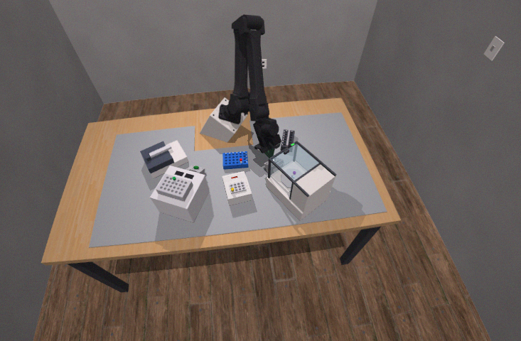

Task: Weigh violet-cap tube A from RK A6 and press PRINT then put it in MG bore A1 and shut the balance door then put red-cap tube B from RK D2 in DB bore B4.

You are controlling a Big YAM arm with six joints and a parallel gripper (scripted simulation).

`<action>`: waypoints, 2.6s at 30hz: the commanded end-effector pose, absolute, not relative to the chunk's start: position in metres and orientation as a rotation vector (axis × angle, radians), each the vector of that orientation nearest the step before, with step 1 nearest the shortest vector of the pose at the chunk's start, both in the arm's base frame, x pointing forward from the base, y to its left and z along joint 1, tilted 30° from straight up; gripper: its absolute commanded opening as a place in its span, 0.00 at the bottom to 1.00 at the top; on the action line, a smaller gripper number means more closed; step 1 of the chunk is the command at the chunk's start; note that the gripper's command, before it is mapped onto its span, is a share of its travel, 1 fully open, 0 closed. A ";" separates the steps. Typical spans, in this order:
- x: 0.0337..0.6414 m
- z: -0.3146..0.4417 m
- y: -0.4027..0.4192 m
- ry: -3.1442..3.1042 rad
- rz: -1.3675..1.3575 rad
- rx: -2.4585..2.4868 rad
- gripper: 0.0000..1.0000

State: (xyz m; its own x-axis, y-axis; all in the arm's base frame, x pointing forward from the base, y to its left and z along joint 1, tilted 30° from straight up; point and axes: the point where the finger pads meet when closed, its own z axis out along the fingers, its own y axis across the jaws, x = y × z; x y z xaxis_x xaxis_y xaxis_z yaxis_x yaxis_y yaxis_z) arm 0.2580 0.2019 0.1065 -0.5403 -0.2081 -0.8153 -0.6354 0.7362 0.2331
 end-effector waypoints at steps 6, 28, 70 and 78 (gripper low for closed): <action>0.275 0.124 0.217 2.061 0.675 -0.628 0.00; 0.275 0.124 0.217 2.060 0.675 -0.629 0.00; 0.266 0.127 0.200 2.072 0.653 -0.630 0.00; 0.256 0.124 0.191 2.087 0.652 -0.632 0.00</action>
State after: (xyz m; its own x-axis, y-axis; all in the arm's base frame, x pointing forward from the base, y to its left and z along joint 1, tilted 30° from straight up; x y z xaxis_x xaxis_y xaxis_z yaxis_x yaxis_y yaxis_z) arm 0.2549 0.1964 0.1163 -0.5311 -0.1987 -0.8237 -0.6374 0.7341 0.2340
